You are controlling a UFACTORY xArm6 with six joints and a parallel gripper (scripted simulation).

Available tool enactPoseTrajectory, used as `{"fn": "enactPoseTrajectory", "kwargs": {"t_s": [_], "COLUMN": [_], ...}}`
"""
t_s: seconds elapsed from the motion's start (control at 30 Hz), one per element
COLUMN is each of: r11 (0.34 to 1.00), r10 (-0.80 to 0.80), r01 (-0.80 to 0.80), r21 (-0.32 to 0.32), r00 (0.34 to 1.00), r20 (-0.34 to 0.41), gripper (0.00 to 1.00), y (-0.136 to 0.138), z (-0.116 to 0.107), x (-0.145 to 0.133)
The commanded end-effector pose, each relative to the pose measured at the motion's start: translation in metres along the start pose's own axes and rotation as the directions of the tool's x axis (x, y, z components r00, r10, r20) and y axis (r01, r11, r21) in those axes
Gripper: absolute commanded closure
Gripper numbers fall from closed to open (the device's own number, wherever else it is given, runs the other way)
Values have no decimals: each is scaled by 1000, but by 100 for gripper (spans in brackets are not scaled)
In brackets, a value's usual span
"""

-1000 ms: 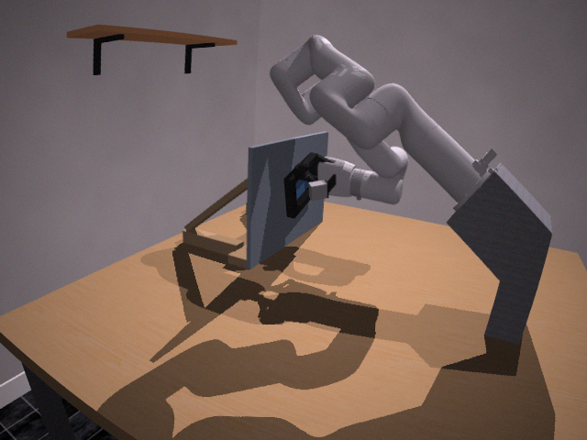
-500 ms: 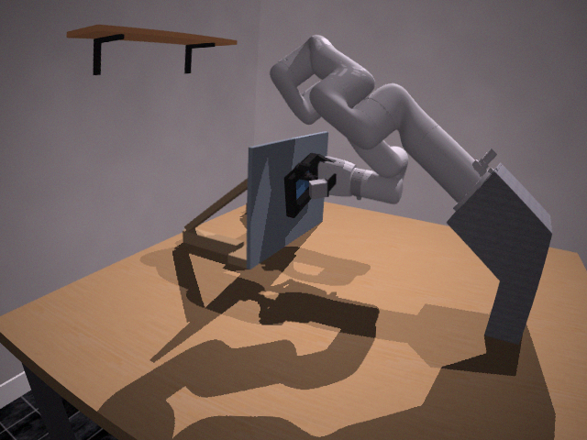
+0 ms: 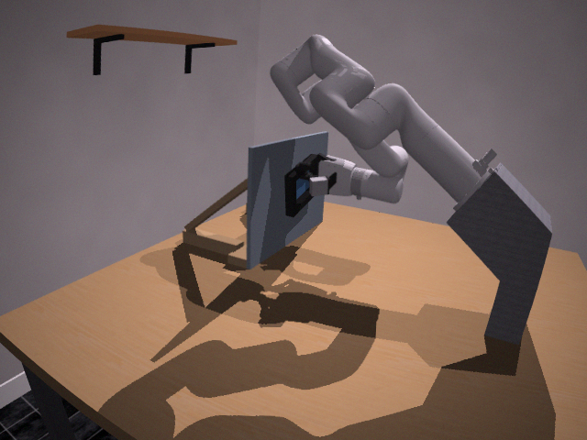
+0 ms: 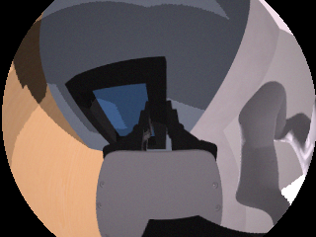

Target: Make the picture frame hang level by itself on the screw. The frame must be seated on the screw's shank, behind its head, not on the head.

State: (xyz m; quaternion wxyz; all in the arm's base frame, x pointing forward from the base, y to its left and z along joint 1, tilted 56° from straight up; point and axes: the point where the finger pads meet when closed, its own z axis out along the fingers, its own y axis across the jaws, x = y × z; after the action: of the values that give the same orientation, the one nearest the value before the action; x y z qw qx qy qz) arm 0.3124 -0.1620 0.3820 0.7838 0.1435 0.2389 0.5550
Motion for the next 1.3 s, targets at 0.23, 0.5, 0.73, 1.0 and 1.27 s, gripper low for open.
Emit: {"fn": "enactPoseTrajectory", "kwargs": {"t_s": [0.23,0.5,0.73,1.0,1.27], "r11": [998,995,992,986,982], "r10": [55,100,127,166,190], "r01": [-55,-100,-127,-166,-190], "r21": [-1,-1,-1,-1,-1], "r00": [998,995,992,986,982], "r20": [3,4,6,7,8], "gripper": [100,100,100,100,100], "y": [1,1,1,1,1], "z": [0,0,0,0,0], "x": [-3,-6,-7,-9,-11]}}
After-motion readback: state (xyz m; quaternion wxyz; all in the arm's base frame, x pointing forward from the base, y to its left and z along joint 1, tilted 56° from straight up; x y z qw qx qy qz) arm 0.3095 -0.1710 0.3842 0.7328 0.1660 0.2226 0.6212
